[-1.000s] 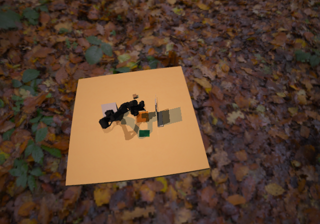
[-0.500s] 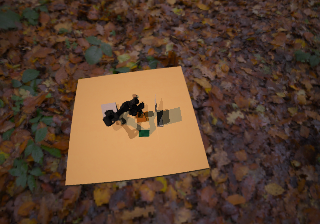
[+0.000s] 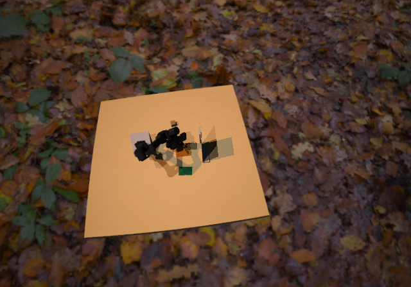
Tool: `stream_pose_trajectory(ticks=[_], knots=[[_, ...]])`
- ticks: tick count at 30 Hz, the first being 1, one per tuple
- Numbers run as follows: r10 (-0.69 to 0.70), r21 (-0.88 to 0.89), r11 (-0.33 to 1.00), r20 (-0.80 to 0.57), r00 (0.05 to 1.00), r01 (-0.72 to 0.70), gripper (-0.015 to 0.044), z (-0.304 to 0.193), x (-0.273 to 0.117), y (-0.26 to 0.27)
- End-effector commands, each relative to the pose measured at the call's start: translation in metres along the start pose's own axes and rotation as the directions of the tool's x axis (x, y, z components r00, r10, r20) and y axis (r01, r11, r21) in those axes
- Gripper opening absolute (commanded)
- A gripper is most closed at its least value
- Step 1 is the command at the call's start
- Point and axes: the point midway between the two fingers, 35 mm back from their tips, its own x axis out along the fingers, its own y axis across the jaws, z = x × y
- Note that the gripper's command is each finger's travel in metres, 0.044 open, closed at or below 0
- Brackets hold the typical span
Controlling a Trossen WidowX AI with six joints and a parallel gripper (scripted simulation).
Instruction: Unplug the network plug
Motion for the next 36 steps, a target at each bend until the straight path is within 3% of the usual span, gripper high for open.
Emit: stream_pose_trajectory(ticks=[1,36], knots=[[-0.003,-0.006,1.0,-0.007,1.0,0.003,0.0,-0.002,0.005,-0.004],[0.001,-0.009,1.0,-0.002,1.0,-0.001,0.0,0.0,0.036,-0.029]])
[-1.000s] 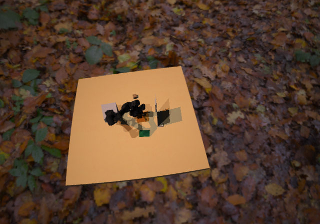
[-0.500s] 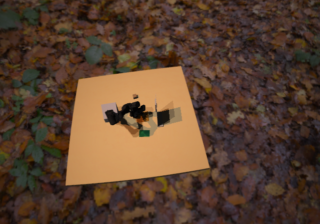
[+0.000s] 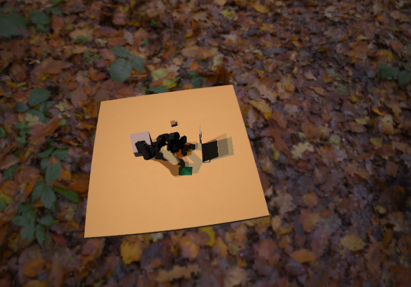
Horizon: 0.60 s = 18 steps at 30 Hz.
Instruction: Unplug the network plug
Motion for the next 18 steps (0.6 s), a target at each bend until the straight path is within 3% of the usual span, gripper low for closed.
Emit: stream_pose_trajectory(ticks=[1,18], knots=[[0.0,-0.007,1.0,-0.005,1.0,0.0,0.0,-0.0008,0.0037,-0.005],[-0.002,-0.005,1.0,0.0,1.0,0.002,0.0,0.002,0.0064,-0.0068]])
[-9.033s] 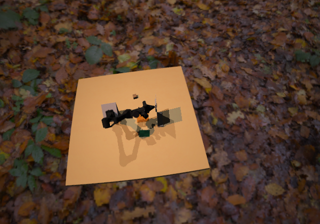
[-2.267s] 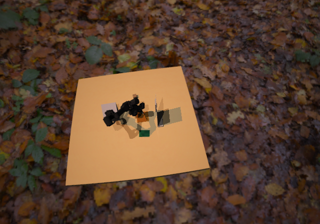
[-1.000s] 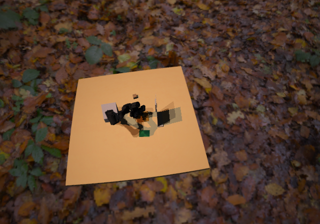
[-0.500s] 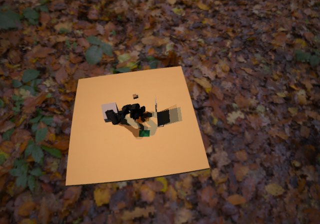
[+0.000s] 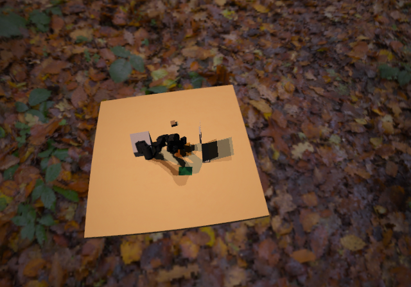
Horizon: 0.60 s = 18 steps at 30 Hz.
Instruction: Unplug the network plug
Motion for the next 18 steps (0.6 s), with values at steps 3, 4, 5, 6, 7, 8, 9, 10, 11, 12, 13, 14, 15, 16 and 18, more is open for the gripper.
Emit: stream_pose_trajectory(ticks=[3,4,5,6,7,8,9,10,11,12,13,14,15,16,18], knots=[[0.0,0.0,1.0,0.0,1.0,0.0,0.0,0.0,-0.0002,0.0002],[0.0,0.0,1.0,0.0,1.0,0.0,0.0026,0.0,-0.0002,0.0002],[0.0,0.0,1.0,0.0,1.0,0.0,0.0053,0.0,-0.0002,0.0002],[0.0,0.0,1.0,0.0,1.0,0.0,0.0079,0.0,-0.0002,0.0002],[0.0,0.0,1.0,0.0,1.0,0.0,0.0105,0.0,-0.0002,0.0002],[0.0,0.0,1.0,0.0,1.0,0.0,0.0131,0.0,-0.0002,0.0002],[0.0,0.0,1.0,0.0,1.0,0.0,0.0156,0.0,-0.0002,0.0002],[0.0,0.0,1.0,0.0,1.0,0.0,0.0156,0.0,-0.0002,0.0002],[0.0,0.0,1.0,0.0,1.0,0.0,0.0156,0.0,-0.0002,0.0002],[0.0,0.0,1.0,0.0,1.0,0.0,0.0156,0.0,-0.0002,0.0002],[0.0,0.0,1.0,0.0,1.0,0.0,0.0156,0.0,-0.0002,0.0002],[0.0,0.0,1.0,0.0,1.0,0.0,0.0156,-0.0001,-0.0004,0.0002],[0.0,0.0,1.0,0.0,1.0,0.0,0.0156,-0.0001,-0.0009,0.0003],[0.0,0.0,1.0,0.0,1.0,0.0,0.0156,-0.0003,-0.0018,0.0004],[-0.001,0.0,1.0,-0.001,1.0,0.001,0.0156,-0.0006,-0.0039,0.0006]])
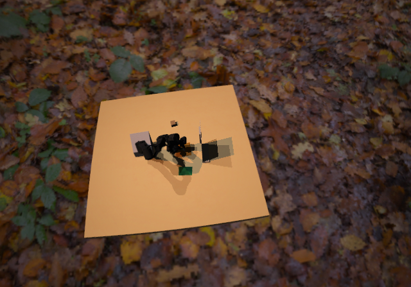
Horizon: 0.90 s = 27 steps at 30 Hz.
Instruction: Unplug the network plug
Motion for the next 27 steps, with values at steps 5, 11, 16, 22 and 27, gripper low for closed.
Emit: stream_pose_trajectory(ticks=[5,11,16,22,27], knots=[[0.001,0.003,1.0,0.001,1.0,-0.001,0.0156,-0.001,-0.008,0.001],[0.001,0.003,1.0,-0.001,1.0,-0.001,0.0156,-0.001,-0.015,0.002],[0.001,0.002,1.0,-0.002,1.0,-0.001,0.0156,-0.002,-0.02,0.002],[0.002,0.002,1.0,-0.003,1.0,-0.002,0.0156,-0.002,-0.026,0.002],[0.001,0.002,1.0,-0.004,1.0,-0.001,0.0156,-0.003,-0.029,0.003]])
